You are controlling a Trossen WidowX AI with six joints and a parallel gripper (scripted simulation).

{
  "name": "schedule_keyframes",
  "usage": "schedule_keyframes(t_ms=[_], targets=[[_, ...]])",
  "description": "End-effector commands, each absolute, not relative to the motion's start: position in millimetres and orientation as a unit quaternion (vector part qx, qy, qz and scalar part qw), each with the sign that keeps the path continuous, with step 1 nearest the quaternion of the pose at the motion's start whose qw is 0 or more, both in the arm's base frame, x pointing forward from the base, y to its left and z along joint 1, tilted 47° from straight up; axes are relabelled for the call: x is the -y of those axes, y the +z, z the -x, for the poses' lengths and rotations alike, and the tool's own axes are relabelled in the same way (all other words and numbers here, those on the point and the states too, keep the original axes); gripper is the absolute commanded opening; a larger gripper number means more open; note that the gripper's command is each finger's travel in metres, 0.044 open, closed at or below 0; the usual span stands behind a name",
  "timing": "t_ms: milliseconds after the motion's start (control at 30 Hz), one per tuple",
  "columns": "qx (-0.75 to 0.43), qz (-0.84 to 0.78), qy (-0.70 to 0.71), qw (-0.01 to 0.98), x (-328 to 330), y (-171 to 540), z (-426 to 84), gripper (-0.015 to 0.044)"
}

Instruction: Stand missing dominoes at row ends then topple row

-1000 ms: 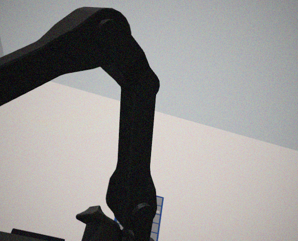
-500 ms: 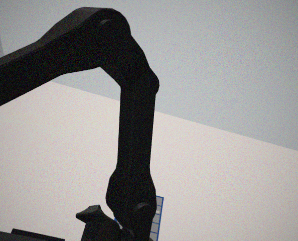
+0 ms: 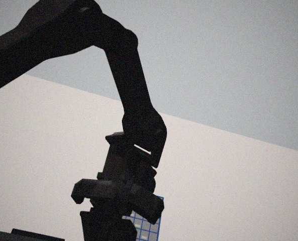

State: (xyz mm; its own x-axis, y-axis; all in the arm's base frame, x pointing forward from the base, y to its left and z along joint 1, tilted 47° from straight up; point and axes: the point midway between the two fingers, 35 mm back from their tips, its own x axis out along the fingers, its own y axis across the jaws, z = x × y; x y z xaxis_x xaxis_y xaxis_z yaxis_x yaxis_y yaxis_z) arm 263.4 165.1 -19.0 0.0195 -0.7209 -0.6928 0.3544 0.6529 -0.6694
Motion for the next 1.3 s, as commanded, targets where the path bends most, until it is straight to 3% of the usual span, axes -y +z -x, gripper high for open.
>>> schedule_keyframes(t_ms=[0,333,600,1267], targets=[[-0.585,0.152,-0.387,0.696,-176.9,-6.9,-263.0,0.0107],[-0.638,0.256,-0.282,0.670,-99.4,87.5,-276.0,0.0107],[-0.668,0.359,-0.187,0.624,-15.8,159.6,-249.3,0.0107],[-0.689,0.275,-0.130,0.658,-0.3,143.3,-232.0,0.0107]])
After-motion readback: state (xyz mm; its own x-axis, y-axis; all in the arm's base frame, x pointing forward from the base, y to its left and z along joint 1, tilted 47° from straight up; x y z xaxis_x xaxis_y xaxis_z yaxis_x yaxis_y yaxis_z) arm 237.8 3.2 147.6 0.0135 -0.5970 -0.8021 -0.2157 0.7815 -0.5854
